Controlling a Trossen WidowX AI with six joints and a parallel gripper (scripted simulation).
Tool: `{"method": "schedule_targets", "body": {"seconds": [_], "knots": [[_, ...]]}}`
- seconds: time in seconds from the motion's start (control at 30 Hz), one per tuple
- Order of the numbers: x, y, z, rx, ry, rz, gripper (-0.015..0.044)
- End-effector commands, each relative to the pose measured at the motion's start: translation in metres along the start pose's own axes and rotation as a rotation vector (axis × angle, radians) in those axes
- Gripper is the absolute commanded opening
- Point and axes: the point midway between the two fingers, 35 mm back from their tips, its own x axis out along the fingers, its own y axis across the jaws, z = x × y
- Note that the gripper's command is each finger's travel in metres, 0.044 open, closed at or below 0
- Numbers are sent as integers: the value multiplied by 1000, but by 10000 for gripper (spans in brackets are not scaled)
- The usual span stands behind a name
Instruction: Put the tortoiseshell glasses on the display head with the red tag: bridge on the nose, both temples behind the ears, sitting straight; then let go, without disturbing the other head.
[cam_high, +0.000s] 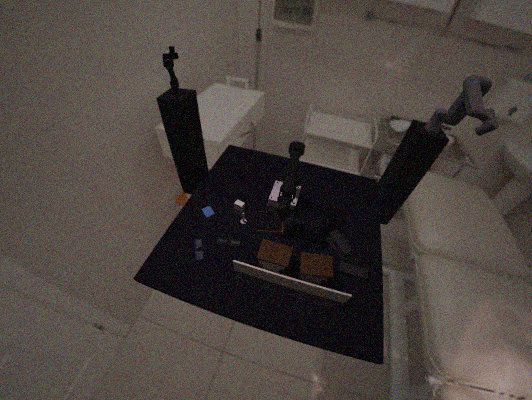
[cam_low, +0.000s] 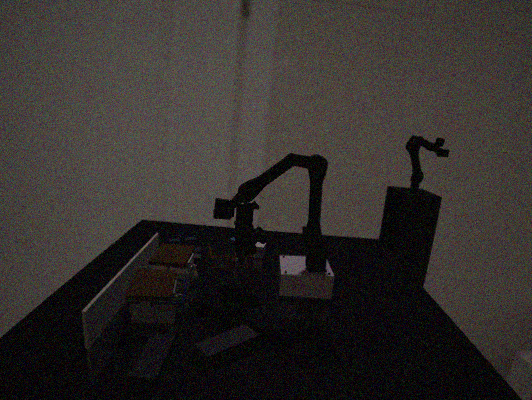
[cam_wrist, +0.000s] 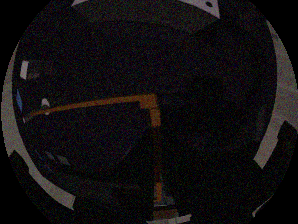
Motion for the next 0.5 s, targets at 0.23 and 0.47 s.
{"method": "schedule_targets", "body": {"seconds": [0.23, 0.47], "knots": [[14, 0, 2, 1, -8, 2, 0], [22, 0, 2, 1, -8, 2, 0]]}}
